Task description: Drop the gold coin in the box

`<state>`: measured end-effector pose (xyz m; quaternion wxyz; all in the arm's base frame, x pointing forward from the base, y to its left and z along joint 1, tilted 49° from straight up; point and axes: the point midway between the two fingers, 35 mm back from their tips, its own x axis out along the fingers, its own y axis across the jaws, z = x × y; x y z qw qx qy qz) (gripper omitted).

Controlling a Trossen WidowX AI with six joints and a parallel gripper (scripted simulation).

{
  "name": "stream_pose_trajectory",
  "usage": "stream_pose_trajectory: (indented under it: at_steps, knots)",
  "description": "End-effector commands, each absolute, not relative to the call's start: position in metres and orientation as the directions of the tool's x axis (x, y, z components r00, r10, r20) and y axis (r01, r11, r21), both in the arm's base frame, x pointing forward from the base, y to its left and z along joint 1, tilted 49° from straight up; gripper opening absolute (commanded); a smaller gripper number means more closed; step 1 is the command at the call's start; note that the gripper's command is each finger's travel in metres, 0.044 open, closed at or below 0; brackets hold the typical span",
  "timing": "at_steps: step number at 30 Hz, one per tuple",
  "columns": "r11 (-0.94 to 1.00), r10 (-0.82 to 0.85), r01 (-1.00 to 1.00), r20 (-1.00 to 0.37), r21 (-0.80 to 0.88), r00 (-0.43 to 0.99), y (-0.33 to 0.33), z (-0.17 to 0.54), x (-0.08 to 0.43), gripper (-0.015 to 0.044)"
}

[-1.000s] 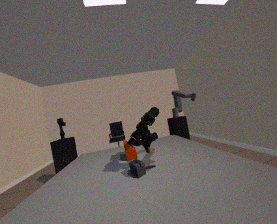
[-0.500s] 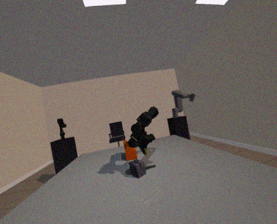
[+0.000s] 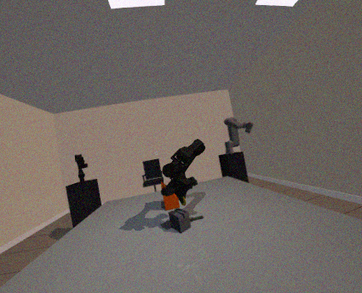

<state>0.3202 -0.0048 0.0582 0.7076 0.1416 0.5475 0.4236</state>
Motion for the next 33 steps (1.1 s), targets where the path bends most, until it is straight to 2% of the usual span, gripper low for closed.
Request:
stream_pose_trajectory:
  at_steps: [1, 33]
  knots:
    - [0.604, 0.751, -0.45, -0.659, 0.658, 0.046, -0.013, 0.051, 0.324, 0.0]
    - [0.597, 0.756, -0.454, -0.653, 0.662, 0.042, -0.028, 0.035, 0.332, 0.0]
